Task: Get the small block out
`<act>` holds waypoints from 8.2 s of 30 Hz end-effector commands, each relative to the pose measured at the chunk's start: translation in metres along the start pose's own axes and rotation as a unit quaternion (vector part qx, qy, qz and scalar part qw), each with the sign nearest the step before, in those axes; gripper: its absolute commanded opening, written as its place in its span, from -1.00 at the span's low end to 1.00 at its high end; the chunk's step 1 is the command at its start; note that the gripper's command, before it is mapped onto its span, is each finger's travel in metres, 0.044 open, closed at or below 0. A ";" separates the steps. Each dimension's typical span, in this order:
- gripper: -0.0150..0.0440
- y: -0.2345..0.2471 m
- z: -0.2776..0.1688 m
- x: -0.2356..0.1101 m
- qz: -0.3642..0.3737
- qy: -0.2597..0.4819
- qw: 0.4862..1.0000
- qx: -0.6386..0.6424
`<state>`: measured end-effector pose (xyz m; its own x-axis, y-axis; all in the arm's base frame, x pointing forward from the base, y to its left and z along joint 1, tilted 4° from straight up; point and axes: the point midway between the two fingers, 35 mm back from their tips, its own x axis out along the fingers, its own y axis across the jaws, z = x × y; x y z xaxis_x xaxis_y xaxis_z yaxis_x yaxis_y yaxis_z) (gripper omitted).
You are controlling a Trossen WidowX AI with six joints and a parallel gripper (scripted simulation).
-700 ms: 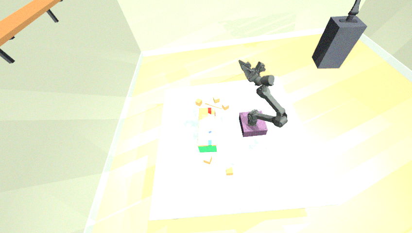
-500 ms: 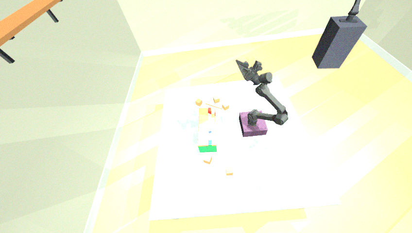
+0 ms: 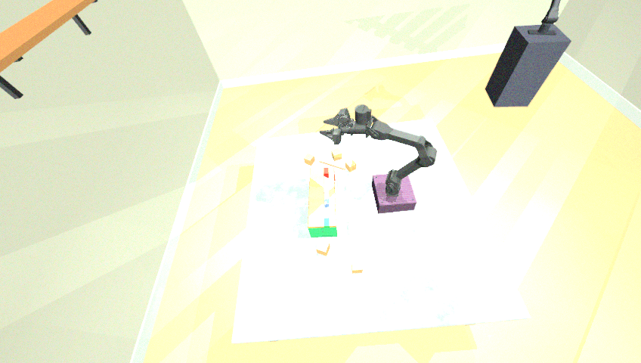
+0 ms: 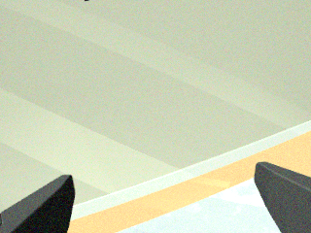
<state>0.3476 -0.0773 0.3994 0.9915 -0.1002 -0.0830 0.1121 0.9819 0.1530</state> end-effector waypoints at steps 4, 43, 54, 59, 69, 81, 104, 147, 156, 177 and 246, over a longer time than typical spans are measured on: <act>0.86 0.043 -0.106 0.050 0.049 0.218 0.960 -0.171; 0.86 0.146 -0.347 -0.025 0.397 0.536 0.340 -0.663; 0.86 0.145 -0.365 -0.024 0.397 0.536 0.340 -0.663; 0.86 0.144 -0.374 -0.024 0.397 0.536 0.340 -0.663; 0.86 0.143 -0.390 -0.024 0.397 0.536 0.340 -0.663; 0.86 0.141 -0.409 -0.025 0.397 0.536 0.340 -0.662; 0.86 0.104 -0.402 -0.017 0.397 0.532 0.343 -0.665; 0.86 -0.008 -0.386 0.005 0.394 0.534 0.340 -0.667; 0.86 -0.032 -0.382 0.010 0.393 0.534 0.340 -0.667; 0.86 -0.036 -0.318 0.009 0.392 0.535 0.342 -0.666; 0.47 -0.098 -0.302 -0.026 -0.526 0.112 0.237 0.809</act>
<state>0.3022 -0.1158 0.0844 0.2562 -0.0196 -0.9664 0.9105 -0.3307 0.2481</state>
